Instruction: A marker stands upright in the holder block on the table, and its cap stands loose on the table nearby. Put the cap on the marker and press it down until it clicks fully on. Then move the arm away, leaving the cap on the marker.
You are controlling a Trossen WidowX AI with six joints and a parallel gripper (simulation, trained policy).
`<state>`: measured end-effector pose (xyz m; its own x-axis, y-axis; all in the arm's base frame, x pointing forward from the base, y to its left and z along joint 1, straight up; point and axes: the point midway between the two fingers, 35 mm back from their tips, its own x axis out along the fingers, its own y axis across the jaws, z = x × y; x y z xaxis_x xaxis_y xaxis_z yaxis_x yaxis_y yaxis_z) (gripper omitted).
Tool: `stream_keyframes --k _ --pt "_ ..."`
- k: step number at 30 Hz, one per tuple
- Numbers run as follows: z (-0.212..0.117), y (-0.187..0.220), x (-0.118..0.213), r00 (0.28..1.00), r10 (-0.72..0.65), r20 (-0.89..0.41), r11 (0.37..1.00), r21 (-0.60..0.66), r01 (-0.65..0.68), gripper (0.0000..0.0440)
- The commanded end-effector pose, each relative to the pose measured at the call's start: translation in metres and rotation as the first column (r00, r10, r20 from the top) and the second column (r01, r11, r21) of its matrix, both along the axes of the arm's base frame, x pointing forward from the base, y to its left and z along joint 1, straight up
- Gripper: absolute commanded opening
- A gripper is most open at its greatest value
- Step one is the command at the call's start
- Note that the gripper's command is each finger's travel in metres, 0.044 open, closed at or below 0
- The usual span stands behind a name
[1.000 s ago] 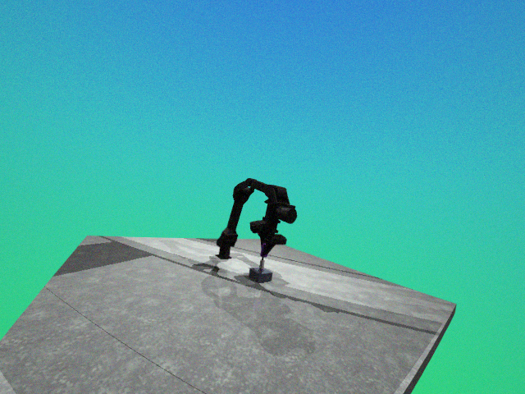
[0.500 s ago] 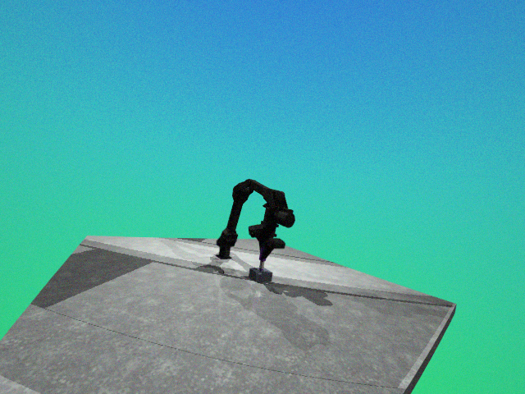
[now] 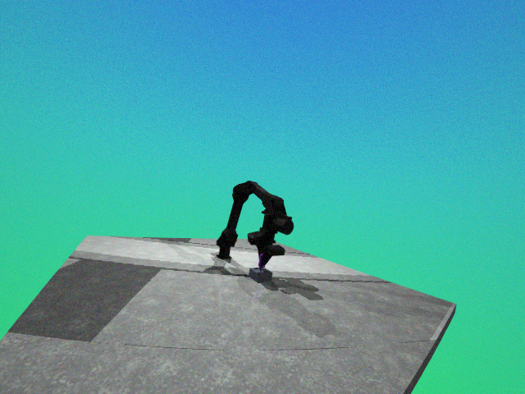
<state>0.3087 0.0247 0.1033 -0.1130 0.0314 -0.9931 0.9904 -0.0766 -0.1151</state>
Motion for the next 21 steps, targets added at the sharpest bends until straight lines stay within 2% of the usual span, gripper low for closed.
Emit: stream_keyframes --k 1,10,11,12,21 --pt "-0.0173 0.0011 -0.0087 0.999 0.021 -0.048 1.000 0.006 -0.021 0.0004" --pt "-0.0212 0.0010 -0.0088 0.998 0.035 -0.046 0.999 0.005 -0.035 0.0010" --pt "-0.0223 0.0006 -0.0093 0.998 0.037 -0.048 0.999 0.003 -0.037 0.0036" --pt "-0.0230 0.0008 -0.0112 0.998 0.038 -0.055 0.999 0.005 -0.038 0.0041" --pt "-0.0256 -0.0029 -0.0086 0.996 0.079 -0.028 0.997 -0.009 -0.080 0.0052"
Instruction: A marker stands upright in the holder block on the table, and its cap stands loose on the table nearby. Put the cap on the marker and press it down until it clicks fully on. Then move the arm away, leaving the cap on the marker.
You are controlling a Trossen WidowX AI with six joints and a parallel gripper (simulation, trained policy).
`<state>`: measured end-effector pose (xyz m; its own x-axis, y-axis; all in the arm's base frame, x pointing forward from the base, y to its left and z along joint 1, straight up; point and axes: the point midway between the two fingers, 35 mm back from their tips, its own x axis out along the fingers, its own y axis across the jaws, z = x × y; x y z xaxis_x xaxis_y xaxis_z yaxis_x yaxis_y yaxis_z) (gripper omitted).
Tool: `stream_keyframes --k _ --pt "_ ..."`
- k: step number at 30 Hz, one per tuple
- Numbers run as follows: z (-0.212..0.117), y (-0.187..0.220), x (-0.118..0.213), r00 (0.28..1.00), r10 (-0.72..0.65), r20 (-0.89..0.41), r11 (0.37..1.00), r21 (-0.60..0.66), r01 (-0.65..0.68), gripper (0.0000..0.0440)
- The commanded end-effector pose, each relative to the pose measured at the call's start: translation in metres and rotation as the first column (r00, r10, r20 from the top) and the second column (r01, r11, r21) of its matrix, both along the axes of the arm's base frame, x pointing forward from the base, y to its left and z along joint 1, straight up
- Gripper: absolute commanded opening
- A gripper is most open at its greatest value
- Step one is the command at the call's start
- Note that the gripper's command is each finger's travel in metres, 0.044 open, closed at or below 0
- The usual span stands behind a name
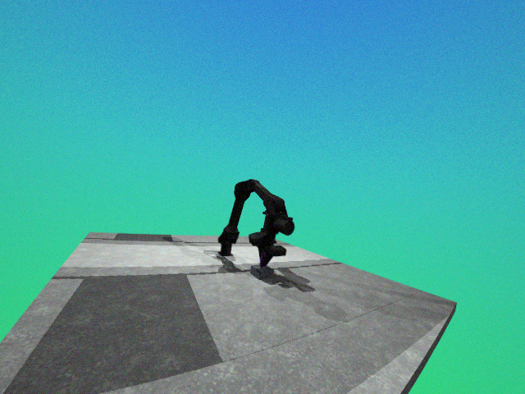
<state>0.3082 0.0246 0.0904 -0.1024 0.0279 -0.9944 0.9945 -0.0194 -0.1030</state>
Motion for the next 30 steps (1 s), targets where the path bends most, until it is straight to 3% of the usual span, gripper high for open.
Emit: stream_keyframes --k 1,30 --pt "-0.013 -0.003 -0.008 0.999 0.026 -0.037 1.000 -0.015 -0.027 0.0053" --pt "-0.016 -0.013 -0.001 0.990 0.136 0.026 0.990 -0.045 -0.135 0.0095"
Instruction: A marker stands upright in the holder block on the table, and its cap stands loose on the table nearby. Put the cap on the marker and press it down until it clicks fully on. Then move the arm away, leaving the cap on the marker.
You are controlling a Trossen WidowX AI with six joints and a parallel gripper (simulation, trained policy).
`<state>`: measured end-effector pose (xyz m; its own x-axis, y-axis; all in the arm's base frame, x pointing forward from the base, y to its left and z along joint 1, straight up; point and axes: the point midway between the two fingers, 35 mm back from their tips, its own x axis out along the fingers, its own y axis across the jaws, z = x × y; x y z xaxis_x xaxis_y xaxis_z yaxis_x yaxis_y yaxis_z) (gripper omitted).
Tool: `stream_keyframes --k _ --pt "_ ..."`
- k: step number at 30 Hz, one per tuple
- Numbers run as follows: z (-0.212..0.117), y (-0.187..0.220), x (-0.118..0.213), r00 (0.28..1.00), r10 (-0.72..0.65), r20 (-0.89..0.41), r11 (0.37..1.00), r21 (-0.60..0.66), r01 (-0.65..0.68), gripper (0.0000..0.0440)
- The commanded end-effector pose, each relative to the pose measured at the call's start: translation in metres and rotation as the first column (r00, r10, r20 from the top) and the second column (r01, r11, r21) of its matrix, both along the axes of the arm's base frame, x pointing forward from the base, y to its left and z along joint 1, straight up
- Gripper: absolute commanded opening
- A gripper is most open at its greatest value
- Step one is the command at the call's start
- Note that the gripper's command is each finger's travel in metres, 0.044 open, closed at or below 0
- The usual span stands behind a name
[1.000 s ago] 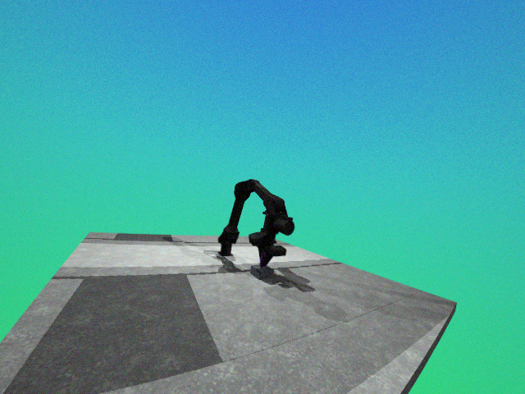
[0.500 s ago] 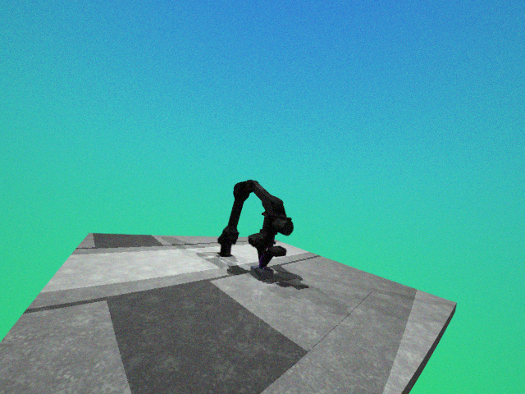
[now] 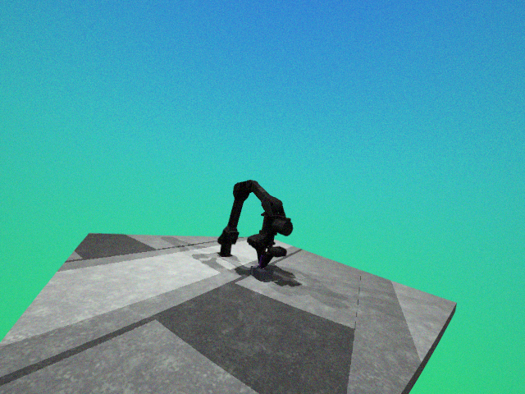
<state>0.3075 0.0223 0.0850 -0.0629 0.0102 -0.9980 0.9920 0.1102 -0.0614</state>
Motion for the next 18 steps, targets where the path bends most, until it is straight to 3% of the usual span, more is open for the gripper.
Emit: stream_keyframes --k 1,18 --pt "-0.0107 -0.0115 -0.0005 1.000 0.008 -0.009 0.999 -0.037 -0.008 0.0097" --pt "-0.0097 -0.0165 0.0019 0.998 0.068 0.017 0.997 -0.045 -0.068 0.0126"
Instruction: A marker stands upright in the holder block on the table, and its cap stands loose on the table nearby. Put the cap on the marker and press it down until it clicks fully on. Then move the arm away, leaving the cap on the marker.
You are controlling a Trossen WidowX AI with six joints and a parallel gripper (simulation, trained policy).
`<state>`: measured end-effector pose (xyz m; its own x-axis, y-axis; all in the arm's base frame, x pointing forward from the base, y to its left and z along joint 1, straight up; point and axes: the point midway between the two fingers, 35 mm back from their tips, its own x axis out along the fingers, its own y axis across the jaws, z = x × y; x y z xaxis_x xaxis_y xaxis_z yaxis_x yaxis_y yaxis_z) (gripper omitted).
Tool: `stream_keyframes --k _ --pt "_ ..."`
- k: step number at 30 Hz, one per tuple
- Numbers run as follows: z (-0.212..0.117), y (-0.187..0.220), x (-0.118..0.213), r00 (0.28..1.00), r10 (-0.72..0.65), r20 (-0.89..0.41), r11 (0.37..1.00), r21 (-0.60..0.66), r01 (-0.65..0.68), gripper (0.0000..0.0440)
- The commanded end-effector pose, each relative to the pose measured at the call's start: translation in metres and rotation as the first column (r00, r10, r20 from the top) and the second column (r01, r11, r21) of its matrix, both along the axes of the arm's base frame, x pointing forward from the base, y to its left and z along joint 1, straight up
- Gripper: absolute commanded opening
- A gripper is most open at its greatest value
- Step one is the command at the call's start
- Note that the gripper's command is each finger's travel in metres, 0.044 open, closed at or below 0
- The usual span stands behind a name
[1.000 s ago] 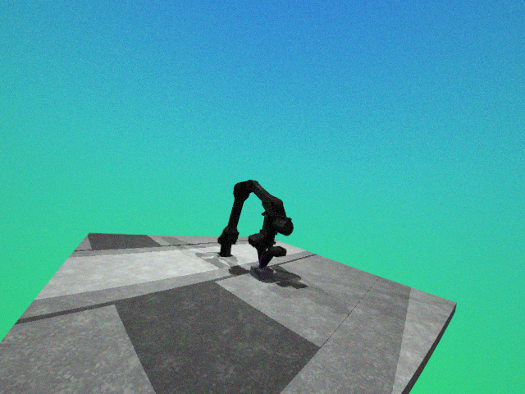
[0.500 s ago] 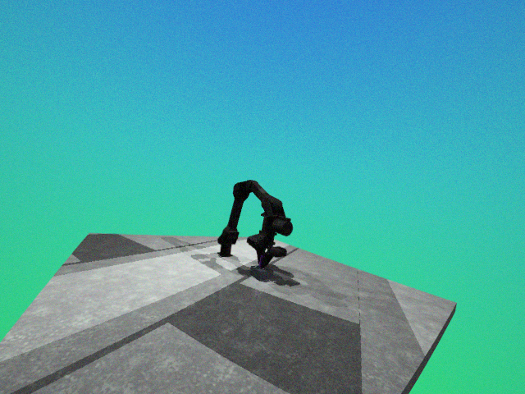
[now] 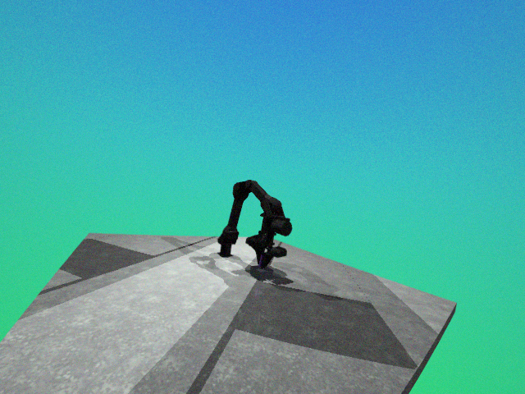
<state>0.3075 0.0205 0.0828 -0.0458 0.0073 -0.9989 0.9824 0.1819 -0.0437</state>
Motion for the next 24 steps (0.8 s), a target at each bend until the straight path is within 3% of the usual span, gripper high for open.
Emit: stream_keyframes --k 1,13,17,24 --pt "-0.007 -0.015 0.002 1.000 -0.001 0.004 0.999 -0.045 0.001 0.0127" --pt "-0.007 -0.015 -0.003 0.999 0.036 -0.001 0.999 -0.035 -0.036 0.0160" --pt "-0.004 -0.014 -0.009 0.999 0.042 -0.010 0.999 -0.026 -0.042 0.0227" --pt "0.002 -0.012 -0.013 0.998 0.059 0.011 0.998 -0.025 -0.059 0.0404"
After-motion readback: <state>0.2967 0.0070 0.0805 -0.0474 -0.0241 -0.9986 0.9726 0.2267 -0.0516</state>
